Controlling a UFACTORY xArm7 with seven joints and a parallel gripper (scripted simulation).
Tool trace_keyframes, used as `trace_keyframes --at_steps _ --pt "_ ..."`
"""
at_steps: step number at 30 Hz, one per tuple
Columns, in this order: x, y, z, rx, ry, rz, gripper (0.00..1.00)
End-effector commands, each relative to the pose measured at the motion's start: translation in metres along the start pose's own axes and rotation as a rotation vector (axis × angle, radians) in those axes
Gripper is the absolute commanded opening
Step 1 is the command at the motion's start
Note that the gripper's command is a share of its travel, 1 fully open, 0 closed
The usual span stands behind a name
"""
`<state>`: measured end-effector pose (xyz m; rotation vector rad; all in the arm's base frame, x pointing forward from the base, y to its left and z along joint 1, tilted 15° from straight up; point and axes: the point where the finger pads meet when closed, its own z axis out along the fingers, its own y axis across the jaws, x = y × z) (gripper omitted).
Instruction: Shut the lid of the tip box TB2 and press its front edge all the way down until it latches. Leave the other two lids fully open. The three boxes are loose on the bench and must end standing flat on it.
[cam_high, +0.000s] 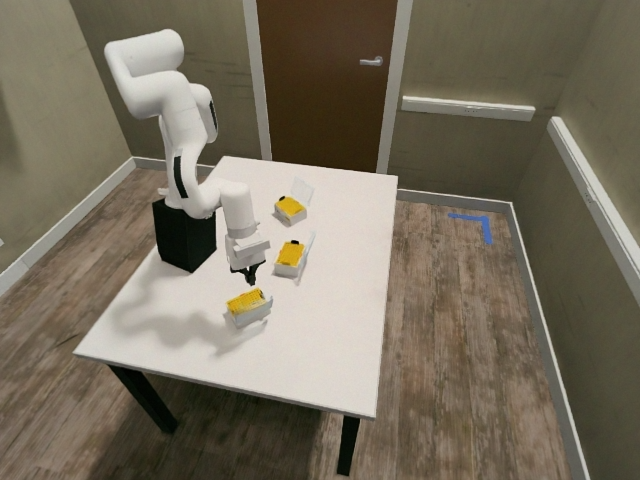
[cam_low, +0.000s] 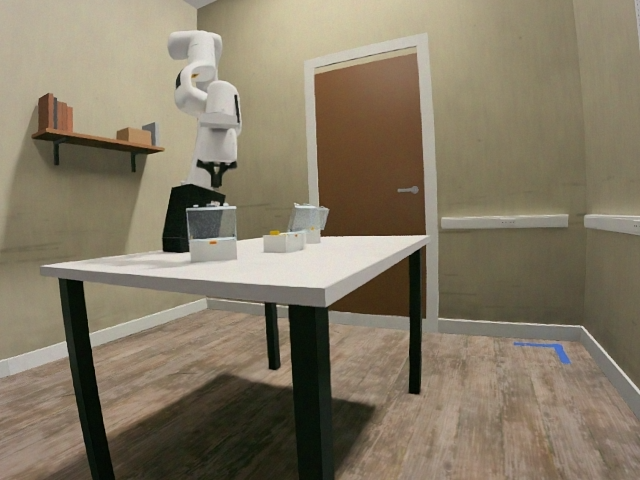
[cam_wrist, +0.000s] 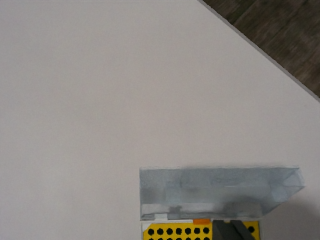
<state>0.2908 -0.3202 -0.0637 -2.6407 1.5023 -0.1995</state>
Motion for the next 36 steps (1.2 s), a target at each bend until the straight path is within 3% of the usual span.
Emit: trace_keyframes --at_steps 1,17,36 --pt "0.027 0.005 0.007 0.074 -0.209 -0.022 0.00" --pt "0.096 0.013 0.018 0.074 -0.208 -0.022 0.00" --pt "0.096 0.013 0.018 0.074 -0.208 -0.022 0.00"
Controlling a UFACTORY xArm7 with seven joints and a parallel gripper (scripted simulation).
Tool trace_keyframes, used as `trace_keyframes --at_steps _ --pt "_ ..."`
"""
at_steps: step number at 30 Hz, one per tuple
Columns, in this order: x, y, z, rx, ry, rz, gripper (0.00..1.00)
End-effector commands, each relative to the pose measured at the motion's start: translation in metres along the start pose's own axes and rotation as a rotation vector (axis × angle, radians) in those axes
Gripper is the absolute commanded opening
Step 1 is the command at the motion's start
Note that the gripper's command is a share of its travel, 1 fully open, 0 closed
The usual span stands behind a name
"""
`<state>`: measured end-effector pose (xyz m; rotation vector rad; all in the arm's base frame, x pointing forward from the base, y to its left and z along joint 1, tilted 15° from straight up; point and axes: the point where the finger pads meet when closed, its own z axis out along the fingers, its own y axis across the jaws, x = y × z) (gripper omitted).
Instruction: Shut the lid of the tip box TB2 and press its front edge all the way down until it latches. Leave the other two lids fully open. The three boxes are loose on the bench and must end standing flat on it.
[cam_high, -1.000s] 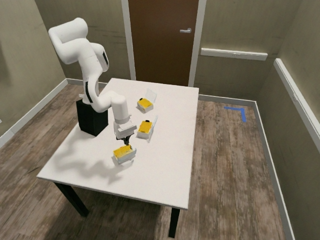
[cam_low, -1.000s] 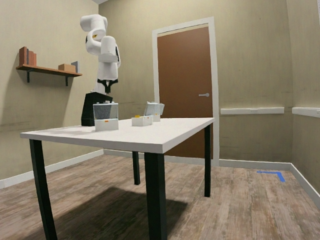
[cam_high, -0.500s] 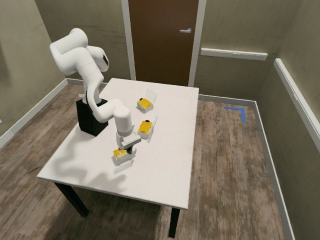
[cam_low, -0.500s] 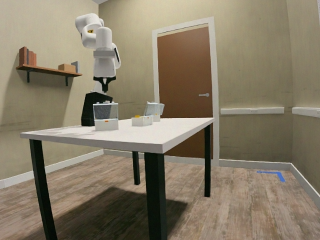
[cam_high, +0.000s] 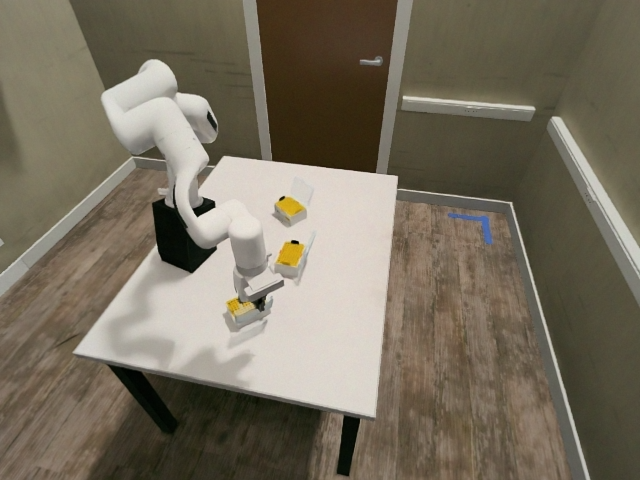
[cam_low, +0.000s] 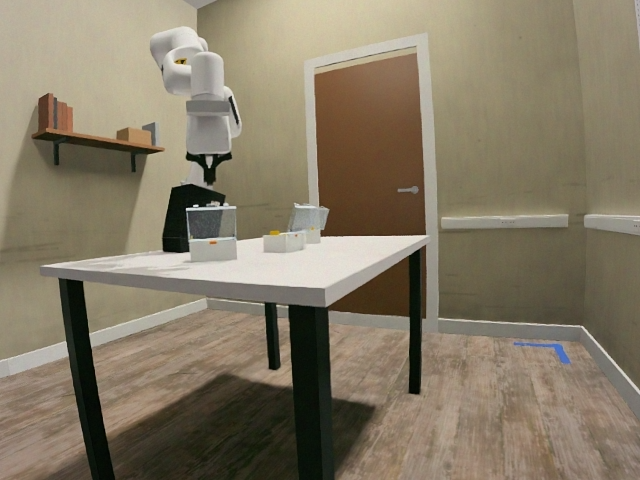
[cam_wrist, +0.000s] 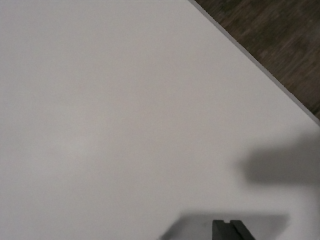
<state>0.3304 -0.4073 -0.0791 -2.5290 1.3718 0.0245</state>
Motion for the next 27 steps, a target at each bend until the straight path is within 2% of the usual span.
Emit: trace_keyframes --at_steps 1,12,27 --pt "0.002 0.000 -0.002 0.000 0.005 0.000 0.00" --pt "0.002 0.000 0.006 0.000 0.005 0.000 0.00" --pt "0.002 0.000 0.031 0.000 0.005 0.000 0.00"
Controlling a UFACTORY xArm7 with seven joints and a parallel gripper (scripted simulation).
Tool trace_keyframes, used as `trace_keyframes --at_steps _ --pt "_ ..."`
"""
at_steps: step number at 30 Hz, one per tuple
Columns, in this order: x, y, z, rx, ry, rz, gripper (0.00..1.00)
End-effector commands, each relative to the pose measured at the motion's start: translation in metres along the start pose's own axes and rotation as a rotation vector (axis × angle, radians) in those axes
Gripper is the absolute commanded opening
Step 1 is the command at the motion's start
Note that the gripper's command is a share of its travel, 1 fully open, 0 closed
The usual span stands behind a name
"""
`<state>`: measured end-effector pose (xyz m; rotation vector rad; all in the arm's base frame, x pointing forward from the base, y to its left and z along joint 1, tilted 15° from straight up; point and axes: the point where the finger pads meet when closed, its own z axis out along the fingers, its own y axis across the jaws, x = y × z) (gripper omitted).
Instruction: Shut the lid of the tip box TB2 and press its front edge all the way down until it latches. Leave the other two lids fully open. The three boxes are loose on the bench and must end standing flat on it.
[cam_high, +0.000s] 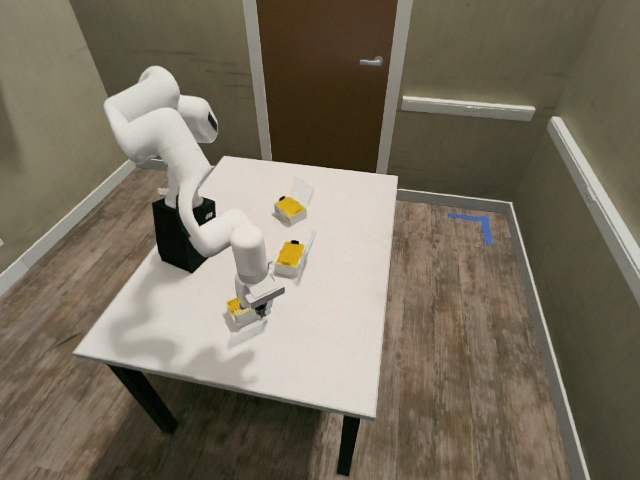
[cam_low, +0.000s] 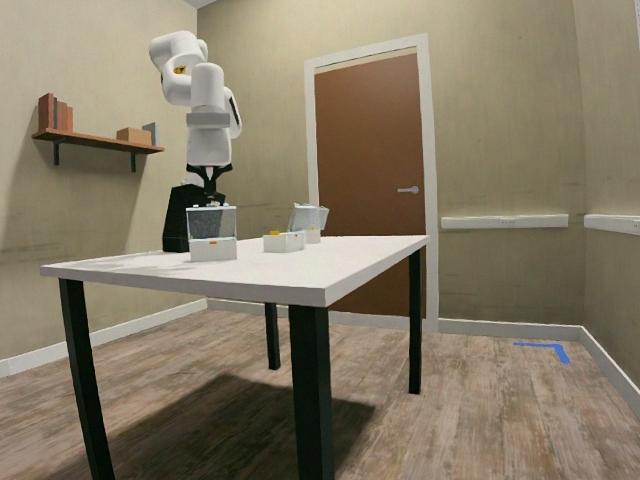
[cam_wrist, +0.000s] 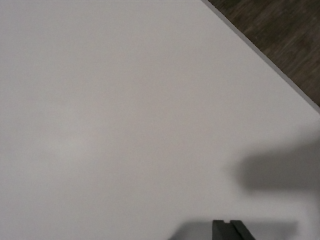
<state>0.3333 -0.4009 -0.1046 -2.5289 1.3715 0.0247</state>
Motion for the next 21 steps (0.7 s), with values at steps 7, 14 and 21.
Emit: trace_keyframes --at_steps 7,14,21 --pt "0.002 0.000 0.013 0.000 0.005 0.000 0.00" --pt "0.002 0.000 0.025 0.000 0.005 0.000 0.00" --pt "0.002 0.000 0.033 0.000 0.005 0.000 0.00"
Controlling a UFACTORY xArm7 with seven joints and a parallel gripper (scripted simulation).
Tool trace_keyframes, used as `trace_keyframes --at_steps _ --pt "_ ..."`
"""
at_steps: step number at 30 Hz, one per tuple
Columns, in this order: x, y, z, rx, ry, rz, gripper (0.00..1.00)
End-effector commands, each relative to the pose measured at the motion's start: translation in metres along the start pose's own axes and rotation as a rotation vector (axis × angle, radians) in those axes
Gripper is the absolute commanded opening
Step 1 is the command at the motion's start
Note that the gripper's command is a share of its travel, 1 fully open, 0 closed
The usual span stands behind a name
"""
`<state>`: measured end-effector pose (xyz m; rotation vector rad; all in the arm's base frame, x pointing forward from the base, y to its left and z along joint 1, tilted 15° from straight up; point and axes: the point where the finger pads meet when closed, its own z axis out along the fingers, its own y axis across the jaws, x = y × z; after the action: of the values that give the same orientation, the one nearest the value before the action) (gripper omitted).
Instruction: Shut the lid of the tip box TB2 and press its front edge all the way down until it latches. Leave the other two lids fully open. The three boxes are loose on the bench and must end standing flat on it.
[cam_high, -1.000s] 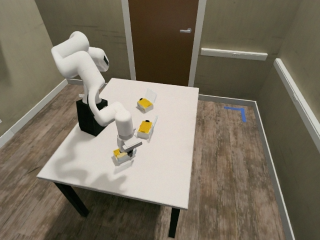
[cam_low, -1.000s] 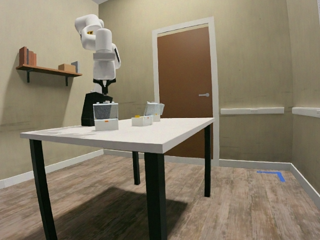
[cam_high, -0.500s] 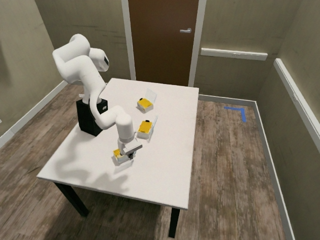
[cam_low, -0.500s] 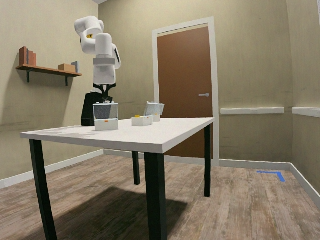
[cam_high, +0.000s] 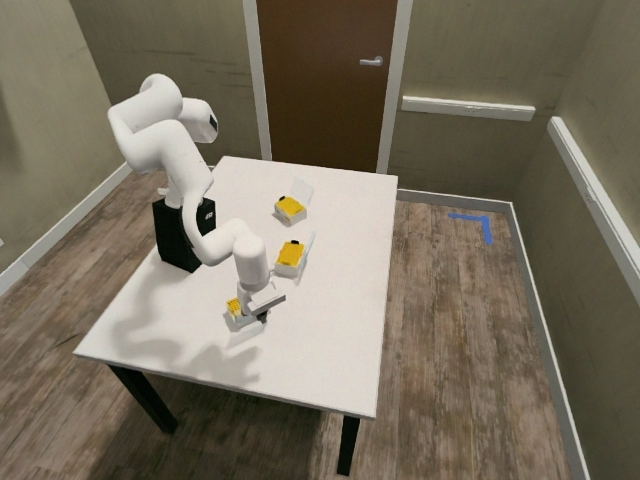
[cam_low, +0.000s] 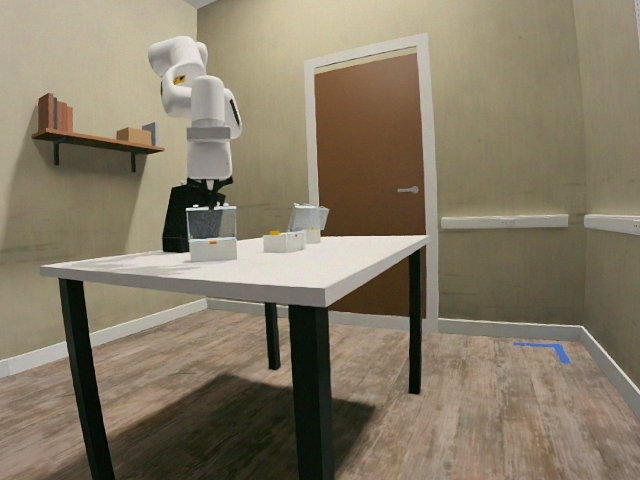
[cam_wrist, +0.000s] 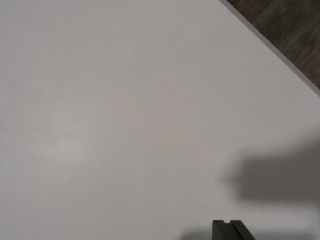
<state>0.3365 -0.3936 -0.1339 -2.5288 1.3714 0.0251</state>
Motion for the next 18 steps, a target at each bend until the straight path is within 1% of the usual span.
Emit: trace_keyframes --at_steps 1,4,18 --pt "0.0024 0.0001 0.0045 0.000 0.005 0.000 0.00" --pt "0.0024 0.0001 0.0092 0.000 0.005 0.000 0.00" --pt "0.0024 0.0001 0.0092 0.000 0.005 0.000 0.00"
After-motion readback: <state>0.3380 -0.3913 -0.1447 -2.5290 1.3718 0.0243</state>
